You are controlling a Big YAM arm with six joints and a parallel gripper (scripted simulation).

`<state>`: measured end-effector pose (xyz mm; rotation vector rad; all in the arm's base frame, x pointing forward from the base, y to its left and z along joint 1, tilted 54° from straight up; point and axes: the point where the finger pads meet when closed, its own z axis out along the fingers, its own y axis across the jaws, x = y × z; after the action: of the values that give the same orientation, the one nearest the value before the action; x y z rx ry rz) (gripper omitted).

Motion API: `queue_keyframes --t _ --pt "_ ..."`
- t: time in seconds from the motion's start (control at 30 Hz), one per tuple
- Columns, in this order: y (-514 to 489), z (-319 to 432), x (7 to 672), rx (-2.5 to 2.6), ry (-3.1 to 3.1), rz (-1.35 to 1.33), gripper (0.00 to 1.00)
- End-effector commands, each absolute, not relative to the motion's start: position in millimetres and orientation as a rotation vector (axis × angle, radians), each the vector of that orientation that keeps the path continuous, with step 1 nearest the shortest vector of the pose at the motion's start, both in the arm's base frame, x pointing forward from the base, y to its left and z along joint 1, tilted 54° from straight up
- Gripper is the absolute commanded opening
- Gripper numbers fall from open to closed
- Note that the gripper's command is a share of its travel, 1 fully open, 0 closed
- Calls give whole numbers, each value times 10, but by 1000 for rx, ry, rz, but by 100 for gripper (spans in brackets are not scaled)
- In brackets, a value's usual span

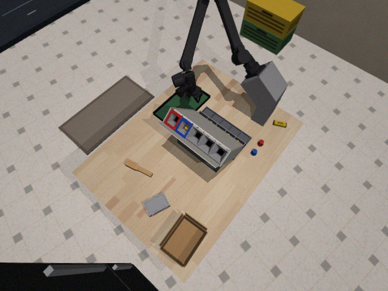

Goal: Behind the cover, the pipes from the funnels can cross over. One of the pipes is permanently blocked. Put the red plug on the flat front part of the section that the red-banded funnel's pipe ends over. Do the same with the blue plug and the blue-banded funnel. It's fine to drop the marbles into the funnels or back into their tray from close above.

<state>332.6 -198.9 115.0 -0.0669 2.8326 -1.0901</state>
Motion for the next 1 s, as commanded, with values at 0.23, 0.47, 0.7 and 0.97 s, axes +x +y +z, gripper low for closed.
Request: queue_keyframes --t 0.23,0.47,0.7,0.97 --pt "-2355 1530 3899 -88 2841 -1091 80" --pt "-2593 1786 4241 -75 2829 -1091 80" --pt "-2797 2005 4535 -64 2819 -1090 80" --pt "-2796 2007 4540 -62 2816 -1090 80"
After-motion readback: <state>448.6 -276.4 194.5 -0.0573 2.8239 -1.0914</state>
